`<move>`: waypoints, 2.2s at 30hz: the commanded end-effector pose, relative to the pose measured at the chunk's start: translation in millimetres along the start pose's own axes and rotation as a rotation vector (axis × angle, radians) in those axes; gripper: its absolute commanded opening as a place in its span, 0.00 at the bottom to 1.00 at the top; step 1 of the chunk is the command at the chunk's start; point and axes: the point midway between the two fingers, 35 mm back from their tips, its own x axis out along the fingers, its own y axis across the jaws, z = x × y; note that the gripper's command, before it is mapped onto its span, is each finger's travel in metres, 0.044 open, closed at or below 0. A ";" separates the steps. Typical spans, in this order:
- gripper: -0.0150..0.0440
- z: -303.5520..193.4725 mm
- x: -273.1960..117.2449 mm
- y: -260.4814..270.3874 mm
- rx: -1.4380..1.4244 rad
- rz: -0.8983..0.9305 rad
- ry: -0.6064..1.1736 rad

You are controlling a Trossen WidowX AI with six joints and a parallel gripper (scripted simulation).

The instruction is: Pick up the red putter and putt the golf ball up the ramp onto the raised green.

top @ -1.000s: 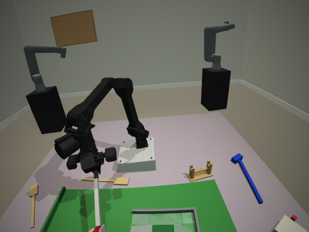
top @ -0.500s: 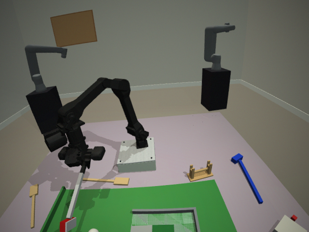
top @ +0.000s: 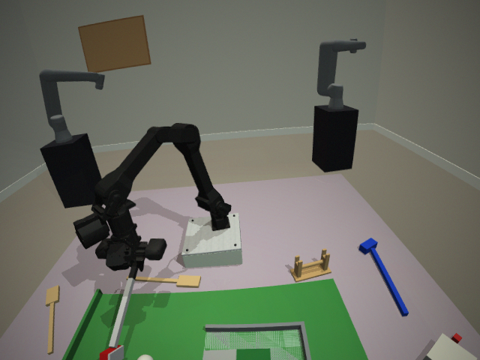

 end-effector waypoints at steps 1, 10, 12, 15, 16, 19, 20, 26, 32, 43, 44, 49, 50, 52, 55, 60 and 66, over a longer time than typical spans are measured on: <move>0.25 0.3 5.4 -0.4 0.004 -0.002 -0.002; 0.25 0.4 19.9 -0.4 0.004 -0.002 -0.002; 0.25 0.3 23.2 -0.3 0.004 -0.002 -0.002; 0.25 0.1 28.0 -0.1 0.004 -0.002 -0.002; 0.25 0.0 29.2 -0.1 0.004 -0.002 -0.002; 0.25 0.0 26.5 0.0 0.002 -0.001 0.000; 0.25 0.0 26.5 0.0 0.002 -0.001 0.000; 0.25 0.0 26.5 0.0 0.002 -0.001 0.000; 0.25 0.5 27.8 -12.6 0.003 -0.002 -0.001; 0.25 -0.4 30.1 -24.4 0.012 -0.006 0.001; 0.25 1.2 29.8 -17.6 0.012 -0.005 0.001; 0.25 7.8 28.6 50.7 0.008 0.003 -0.001; 0.25 7.1 28.7 64.5 0.007 0.004 -0.001; 0.25 3.6 29.3 91.0 0.005 0.007 -0.002; 0.25 -0.4 30.0 108.8 0.004 0.008 -0.002; 0.25 0.2 24.6 108.5 0.004 0.008 -0.002; 0.25 1.5 -4.6 107.7 0.004 0.008 -0.002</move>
